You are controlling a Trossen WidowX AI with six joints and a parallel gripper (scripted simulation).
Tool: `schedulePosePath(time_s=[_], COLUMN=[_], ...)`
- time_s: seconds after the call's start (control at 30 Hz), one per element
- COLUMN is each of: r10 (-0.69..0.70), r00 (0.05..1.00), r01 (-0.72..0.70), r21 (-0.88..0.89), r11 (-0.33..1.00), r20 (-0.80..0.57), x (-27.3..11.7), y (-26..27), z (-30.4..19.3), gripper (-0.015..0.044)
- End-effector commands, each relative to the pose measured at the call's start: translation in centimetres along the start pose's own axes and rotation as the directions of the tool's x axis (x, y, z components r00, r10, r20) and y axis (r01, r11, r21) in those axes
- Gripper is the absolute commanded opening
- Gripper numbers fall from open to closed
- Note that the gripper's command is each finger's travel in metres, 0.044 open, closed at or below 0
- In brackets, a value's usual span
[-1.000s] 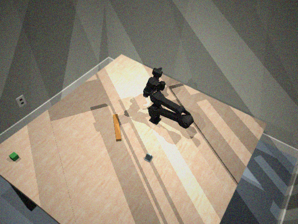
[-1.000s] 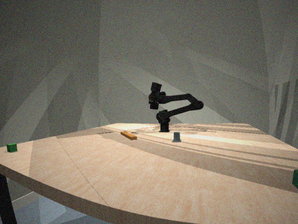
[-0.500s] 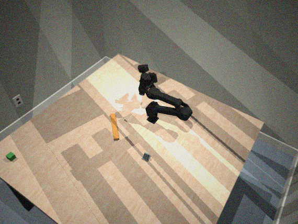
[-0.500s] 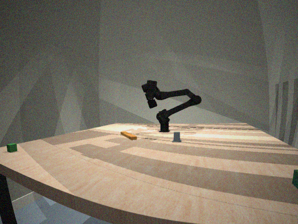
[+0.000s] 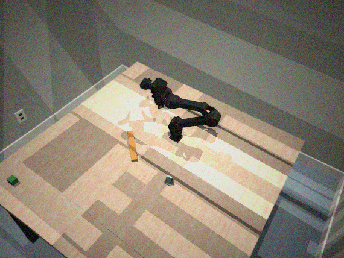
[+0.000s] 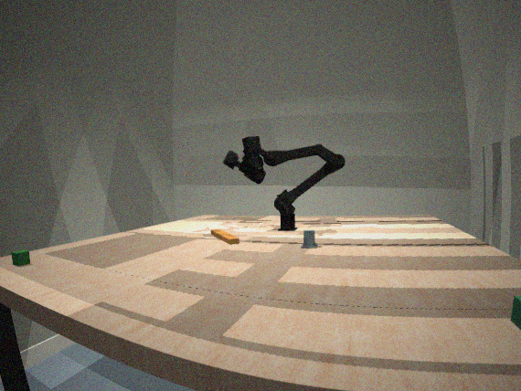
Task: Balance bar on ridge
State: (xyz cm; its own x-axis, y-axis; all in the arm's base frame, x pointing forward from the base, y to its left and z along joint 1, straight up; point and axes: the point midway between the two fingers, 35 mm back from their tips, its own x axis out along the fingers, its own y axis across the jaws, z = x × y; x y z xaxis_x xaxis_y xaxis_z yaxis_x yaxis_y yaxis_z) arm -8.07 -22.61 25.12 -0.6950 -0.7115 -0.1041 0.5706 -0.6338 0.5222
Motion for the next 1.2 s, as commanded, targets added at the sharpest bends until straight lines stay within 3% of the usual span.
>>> schedulePosePath(time_s=[0.0,0.27,0.6,0.87,1.17], r10=[0.056,0.122,0.144,0.111,0.022], r00=[0.991,0.941,0.825,0.7,0.542], r01=[-0.081,-0.279,-0.552,-0.712,-0.769], r21=[-0.219,-0.524,-0.721,-0.701,-0.506], r11=[0.972,0.805,0.419,0.033,-0.392], r20=[-0.118,-0.315,-0.547,-0.706,-0.84], x=[-0.2,-1.3,-4.0,-7.0,-11.0], y=[2.1,5.1,7.9,9.3,9.9], z=[-2.2,-5.8,-10.4,-13.8,-17.3], gripper=[0.0315,0.0315,0.0315,0.0315,0.0315])
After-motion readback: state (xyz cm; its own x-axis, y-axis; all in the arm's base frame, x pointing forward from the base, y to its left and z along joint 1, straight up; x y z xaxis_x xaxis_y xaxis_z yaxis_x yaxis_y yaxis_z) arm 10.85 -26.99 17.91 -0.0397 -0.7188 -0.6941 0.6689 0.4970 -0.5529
